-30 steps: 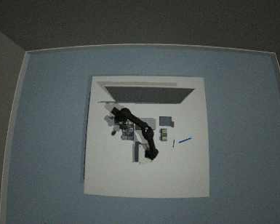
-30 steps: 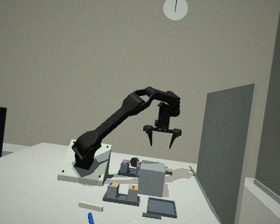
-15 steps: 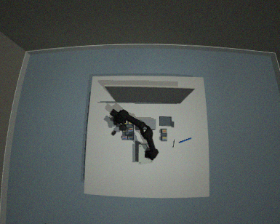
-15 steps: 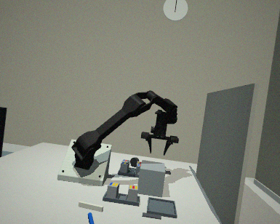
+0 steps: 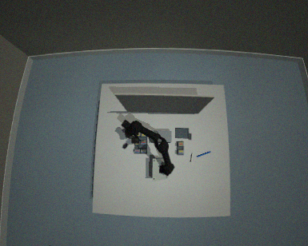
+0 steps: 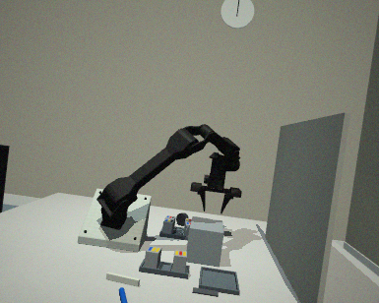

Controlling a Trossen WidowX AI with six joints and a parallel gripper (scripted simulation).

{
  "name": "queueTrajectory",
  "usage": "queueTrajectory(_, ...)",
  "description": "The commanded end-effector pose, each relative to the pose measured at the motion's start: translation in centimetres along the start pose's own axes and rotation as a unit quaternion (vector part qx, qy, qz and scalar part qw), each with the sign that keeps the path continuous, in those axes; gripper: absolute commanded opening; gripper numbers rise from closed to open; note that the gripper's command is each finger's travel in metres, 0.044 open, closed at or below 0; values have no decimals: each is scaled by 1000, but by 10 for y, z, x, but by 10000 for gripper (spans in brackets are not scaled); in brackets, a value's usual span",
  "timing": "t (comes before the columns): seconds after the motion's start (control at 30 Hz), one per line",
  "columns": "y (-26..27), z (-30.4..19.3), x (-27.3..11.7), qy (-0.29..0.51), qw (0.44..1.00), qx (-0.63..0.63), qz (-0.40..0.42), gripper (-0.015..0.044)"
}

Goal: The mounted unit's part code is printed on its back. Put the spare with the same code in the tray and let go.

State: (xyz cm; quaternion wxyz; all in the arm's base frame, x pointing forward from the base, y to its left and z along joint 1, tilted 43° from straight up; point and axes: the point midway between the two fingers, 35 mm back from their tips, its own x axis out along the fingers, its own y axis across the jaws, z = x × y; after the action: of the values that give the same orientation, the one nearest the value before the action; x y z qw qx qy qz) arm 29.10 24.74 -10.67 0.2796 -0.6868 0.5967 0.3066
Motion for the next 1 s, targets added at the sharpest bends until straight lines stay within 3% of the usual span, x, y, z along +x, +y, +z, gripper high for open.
queueTrajectory(0.0, -1, -1, 9, 4, 1000, -2, 0, 300)
queueTrajectory(0.97, -1, -2, 57, 4, 1000, -2, -1, 300)
